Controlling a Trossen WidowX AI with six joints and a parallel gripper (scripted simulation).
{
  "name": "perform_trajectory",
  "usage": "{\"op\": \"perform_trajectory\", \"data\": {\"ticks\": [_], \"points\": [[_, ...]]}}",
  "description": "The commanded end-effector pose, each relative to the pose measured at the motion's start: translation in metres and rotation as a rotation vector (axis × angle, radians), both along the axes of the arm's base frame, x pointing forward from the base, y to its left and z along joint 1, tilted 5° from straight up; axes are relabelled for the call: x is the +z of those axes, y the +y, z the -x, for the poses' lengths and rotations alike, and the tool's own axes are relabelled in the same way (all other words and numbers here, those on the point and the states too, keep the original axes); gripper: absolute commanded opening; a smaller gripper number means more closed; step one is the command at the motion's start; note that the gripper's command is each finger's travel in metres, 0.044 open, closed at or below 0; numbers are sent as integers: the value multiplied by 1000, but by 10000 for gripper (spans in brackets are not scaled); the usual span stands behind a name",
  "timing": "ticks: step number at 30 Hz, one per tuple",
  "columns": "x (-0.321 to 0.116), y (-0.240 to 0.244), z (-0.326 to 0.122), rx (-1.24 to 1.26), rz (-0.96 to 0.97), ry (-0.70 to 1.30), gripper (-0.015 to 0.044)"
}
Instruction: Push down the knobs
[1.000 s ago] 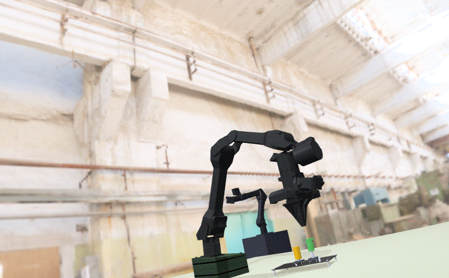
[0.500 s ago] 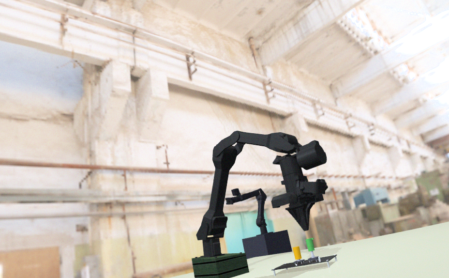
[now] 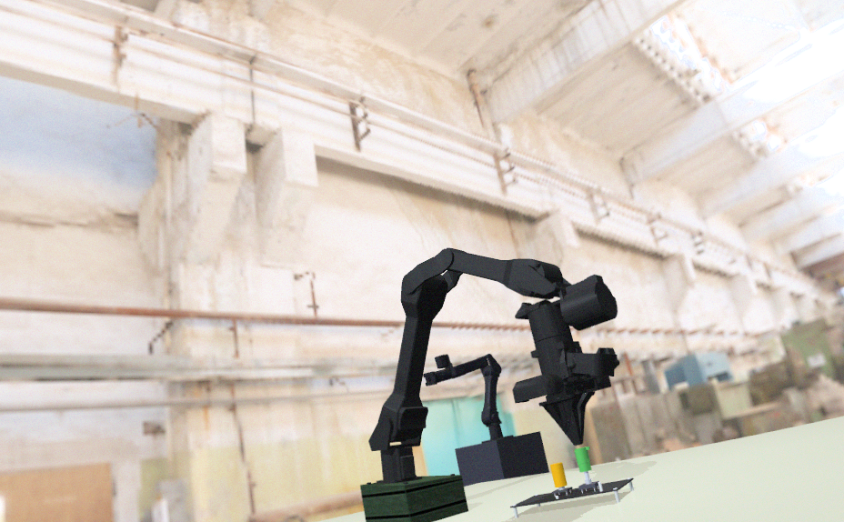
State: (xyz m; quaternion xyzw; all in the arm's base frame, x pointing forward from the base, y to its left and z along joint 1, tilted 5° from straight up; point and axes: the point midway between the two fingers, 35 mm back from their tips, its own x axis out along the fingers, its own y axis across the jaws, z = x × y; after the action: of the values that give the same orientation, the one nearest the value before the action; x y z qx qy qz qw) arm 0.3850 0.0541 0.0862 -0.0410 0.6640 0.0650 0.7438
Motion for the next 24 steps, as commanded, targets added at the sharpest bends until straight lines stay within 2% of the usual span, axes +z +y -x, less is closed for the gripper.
{"op": "perform_trajectory", "data": {"ticks": [1, 24], "points": [[0, 1, -1, -5, -5, -3, 0], [-6, 1, -1, -5, -5, -3, 0]]}}
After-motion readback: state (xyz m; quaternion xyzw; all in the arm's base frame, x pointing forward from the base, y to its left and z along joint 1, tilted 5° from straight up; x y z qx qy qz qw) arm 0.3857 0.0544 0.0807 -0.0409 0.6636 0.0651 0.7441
